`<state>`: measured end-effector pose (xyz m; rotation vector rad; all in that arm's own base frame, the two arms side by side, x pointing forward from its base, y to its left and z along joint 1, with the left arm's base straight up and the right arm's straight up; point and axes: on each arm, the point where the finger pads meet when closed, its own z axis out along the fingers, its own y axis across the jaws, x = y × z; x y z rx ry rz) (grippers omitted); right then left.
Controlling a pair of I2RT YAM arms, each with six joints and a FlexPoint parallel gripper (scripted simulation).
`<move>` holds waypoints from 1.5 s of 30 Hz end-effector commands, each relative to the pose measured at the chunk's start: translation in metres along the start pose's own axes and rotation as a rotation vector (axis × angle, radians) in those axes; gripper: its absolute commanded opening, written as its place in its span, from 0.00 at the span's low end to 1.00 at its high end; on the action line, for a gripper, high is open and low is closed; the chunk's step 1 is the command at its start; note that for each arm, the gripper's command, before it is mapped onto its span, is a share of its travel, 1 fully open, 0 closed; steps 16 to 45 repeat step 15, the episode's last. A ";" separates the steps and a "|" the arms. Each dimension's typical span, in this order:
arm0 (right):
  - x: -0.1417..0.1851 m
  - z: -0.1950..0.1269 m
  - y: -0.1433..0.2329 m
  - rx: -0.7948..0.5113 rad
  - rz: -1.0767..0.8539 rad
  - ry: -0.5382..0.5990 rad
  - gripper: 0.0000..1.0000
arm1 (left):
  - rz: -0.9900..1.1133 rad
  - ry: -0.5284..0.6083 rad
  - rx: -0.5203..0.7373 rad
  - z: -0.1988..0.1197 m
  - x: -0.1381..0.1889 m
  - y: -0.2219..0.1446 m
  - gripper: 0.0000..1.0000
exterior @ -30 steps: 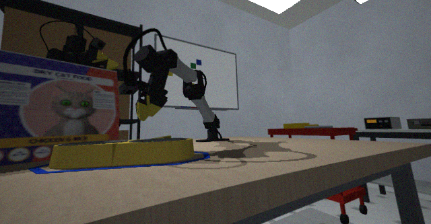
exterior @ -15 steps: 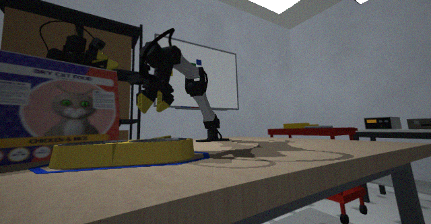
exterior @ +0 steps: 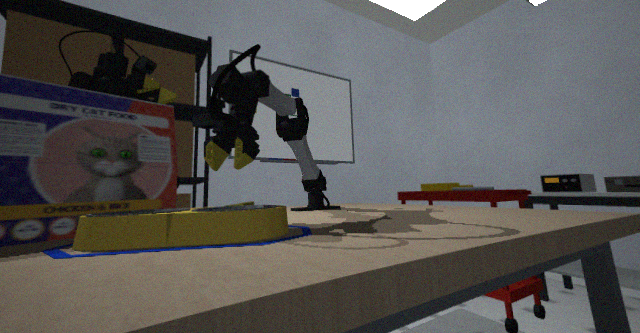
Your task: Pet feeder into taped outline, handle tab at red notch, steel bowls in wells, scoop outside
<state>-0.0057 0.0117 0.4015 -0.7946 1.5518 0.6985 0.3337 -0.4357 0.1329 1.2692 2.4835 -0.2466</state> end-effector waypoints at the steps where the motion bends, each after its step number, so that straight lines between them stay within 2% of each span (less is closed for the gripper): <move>1: -0.002 0.003 0.000 0.000 -0.001 0.003 0.88 | -0.017 -0.101 0.005 -0.031 -0.019 -0.001 0.61; 7: -0.002 0.003 0.000 0.000 -0.001 0.003 0.88 | -0.017 -0.101 0.005 -0.031 -0.019 -0.001 0.61; 8: -0.002 0.003 0.000 0.000 -0.001 0.003 0.88 | -0.015 -0.068 0.005 -0.014 -0.015 -0.002 0.61; 45: -0.002 0.003 0.000 0.000 -0.001 0.003 0.88 | -0.015 -0.068 0.005 -0.014 -0.015 -0.002 0.61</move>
